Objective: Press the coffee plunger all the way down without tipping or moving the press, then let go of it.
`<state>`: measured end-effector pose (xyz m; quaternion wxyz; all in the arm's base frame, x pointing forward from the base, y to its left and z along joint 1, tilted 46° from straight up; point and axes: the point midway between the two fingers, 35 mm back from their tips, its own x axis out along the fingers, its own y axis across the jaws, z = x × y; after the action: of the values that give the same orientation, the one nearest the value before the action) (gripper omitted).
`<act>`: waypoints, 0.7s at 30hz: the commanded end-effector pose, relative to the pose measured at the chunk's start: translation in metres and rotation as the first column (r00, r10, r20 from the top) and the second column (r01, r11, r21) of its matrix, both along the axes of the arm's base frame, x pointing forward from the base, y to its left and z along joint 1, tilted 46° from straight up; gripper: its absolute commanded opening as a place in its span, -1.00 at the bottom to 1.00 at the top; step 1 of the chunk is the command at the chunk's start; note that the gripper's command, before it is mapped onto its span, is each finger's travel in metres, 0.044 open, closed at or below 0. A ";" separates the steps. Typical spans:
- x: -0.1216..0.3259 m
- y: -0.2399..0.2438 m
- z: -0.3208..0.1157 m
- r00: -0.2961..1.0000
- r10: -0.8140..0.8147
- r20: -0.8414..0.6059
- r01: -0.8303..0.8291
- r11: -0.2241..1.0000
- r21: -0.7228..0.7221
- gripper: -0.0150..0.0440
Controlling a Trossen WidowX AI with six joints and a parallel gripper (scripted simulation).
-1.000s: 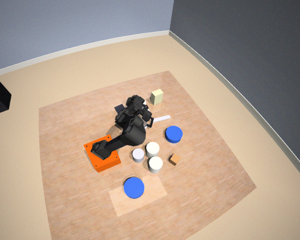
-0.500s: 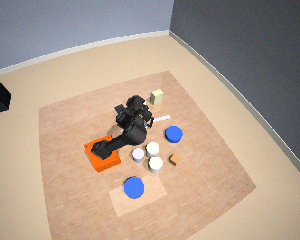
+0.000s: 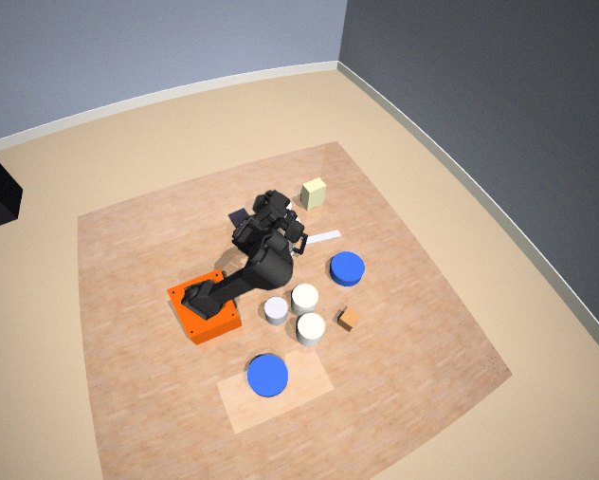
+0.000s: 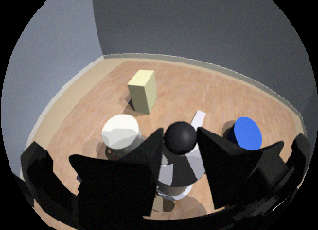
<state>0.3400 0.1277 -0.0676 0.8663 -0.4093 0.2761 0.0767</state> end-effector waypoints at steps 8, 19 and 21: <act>0.002 -0.003 -0.004 1.000 -0.006 -0.011 0.006 1.000 -0.014 -0.07; 0.002 0.000 -0.001 1.000 -0.001 -0.001 0.001 1.000 -0.002 0.01; 0.002 0.000 -0.001 1.000 -0.001 -0.001 0.001 1.000 -0.002 0.19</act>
<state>0.3418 0.1282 -0.0682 0.8660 -0.4099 0.2762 0.0761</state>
